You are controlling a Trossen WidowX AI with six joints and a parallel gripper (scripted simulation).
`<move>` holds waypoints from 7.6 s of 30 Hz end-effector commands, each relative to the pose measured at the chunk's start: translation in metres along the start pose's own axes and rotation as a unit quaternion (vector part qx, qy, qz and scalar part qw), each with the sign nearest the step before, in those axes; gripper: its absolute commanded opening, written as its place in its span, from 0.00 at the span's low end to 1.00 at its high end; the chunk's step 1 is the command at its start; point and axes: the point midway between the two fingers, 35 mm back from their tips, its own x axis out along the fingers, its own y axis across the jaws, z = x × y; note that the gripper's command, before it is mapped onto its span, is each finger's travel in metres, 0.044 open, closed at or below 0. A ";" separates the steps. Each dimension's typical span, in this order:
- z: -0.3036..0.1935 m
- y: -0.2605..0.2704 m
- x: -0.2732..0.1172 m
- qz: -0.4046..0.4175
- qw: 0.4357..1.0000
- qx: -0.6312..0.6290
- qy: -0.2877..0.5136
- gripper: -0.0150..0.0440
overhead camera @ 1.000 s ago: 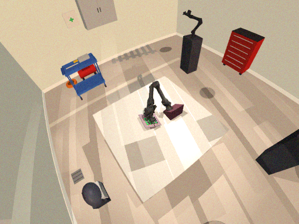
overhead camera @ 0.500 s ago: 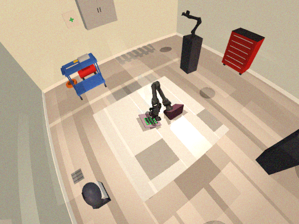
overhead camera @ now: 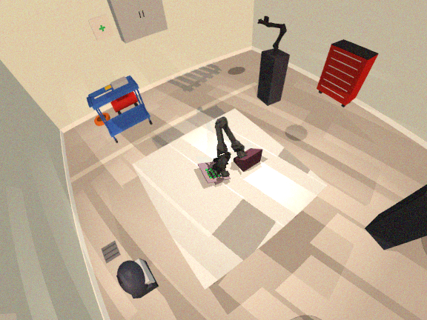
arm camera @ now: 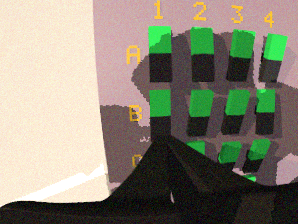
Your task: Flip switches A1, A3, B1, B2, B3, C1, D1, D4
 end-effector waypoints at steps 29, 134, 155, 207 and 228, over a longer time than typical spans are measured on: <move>-0.003 -0.001 0.020 -0.006 1.000 -0.008 0.001 0.25; 0.018 -0.028 0.021 -0.007 1.000 -0.008 0.027 0.25; 0.018 -0.028 0.021 -0.007 1.000 -0.008 0.027 0.25; 0.019 -0.026 -0.030 -0.005 1.000 -0.008 0.017 0.25; 0.019 -0.055 -0.004 -0.007 1.000 -0.008 0.028 0.25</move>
